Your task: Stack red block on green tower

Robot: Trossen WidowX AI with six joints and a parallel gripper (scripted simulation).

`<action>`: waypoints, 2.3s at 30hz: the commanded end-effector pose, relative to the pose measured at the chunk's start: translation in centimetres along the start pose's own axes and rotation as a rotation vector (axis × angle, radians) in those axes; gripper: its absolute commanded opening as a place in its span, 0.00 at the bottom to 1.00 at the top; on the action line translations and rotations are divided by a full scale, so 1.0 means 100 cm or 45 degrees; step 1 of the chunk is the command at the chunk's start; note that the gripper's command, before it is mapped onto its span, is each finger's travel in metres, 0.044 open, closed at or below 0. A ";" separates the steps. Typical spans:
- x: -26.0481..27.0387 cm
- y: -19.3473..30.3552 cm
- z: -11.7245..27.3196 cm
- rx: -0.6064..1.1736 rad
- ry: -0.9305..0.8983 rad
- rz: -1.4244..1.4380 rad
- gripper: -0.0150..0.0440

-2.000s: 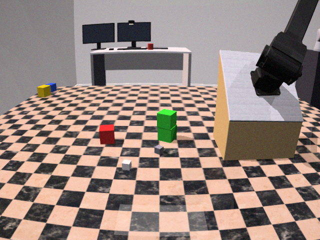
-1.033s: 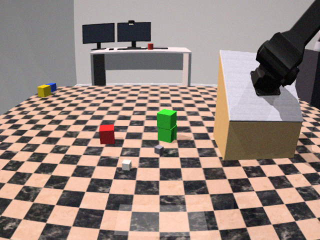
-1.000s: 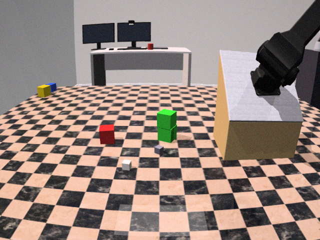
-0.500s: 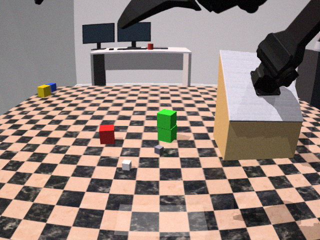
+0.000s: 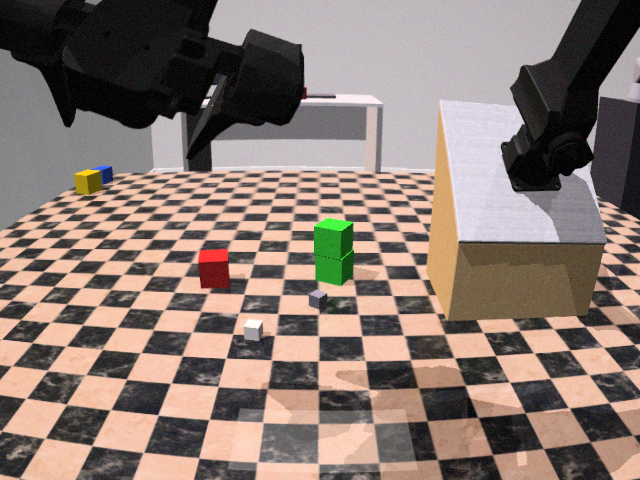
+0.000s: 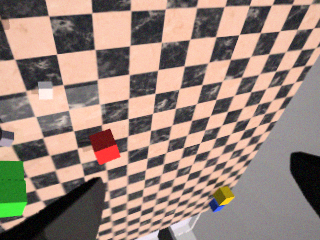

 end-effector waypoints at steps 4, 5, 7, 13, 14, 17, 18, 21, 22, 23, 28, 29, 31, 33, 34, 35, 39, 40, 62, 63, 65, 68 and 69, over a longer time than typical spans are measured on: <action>0.001 0.036 -0.055 -0.052 -0.203 -0.368 1.00; 0.002 0.041 -0.063 -0.059 -0.232 -0.423 1.00; 0.004 0.052 -0.078 -0.073 -0.290 -0.534 1.00; 0.016 0.085 -0.119 -0.114 -0.460 -0.880 1.00; 0.019 0.091 -0.126 -0.121 -0.488 -0.939 1.00; 0.027 0.107 -0.145 -0.140 -0.572 -1.119 1.00; 0.030 0.113 -0.151 -0.146 -0.600 -1.180 1.00; 0.041 0.129 -0.168 -0.165 -0.684 -1.364 1.00; 0.044 0.134 -0.173 -0.171 -0.712 -1.426 1.00; 0.048 0.139 -0.179 -0.177 -0.740 -1.488 1.00; 0.070 0.165 -0.204 -0.207 -0.882 -1.802 1.00; 0.074 0.169 -0.208 -0.212 -0.905 -1.853 1.00; 0.076 0.172 -0.211 -0.216 -0.922 -1.892 1.00; 0.076 0.172 -0.212 -0.217 -0.924 -1.895 1.00; 0.076 0.172 -0.212 -0.217 -0.924 -1.895 1.00; 0.076 0.172 -0.212 -0.217 -0.924 -1.895 1.00; 0.079 0.166 -0.220 -0.216 -0.923 -1.895 1.00; 0.081 0.163 -0.225 -0.217 -0.923 -1.895 1.00; 0.097 0.135 -0.266 -0.219 -0.925 -1.895 1.00; 0.097 0.135 -0.267 -0.219 -0.925 -1.895 1.00; 0.098 0.133 -0.270 -0.219 -0.925 -1.895 1.00; 0.100 0.130 -0.274 -0.219 -0.926 -1.895 1.00; 0.101 0.129 -0.275 -0.219 -0.926 -1.895 1.00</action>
Point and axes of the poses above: the point midway between the two fingers, 35 mm back from their tips, its own z axis back along the fingers, its own x axis across the jaws, y = z × x, the point moved 5 cm from there along z, back along the fingers, and after that the axes turned 1 degree about z, right-handed, at the moved point
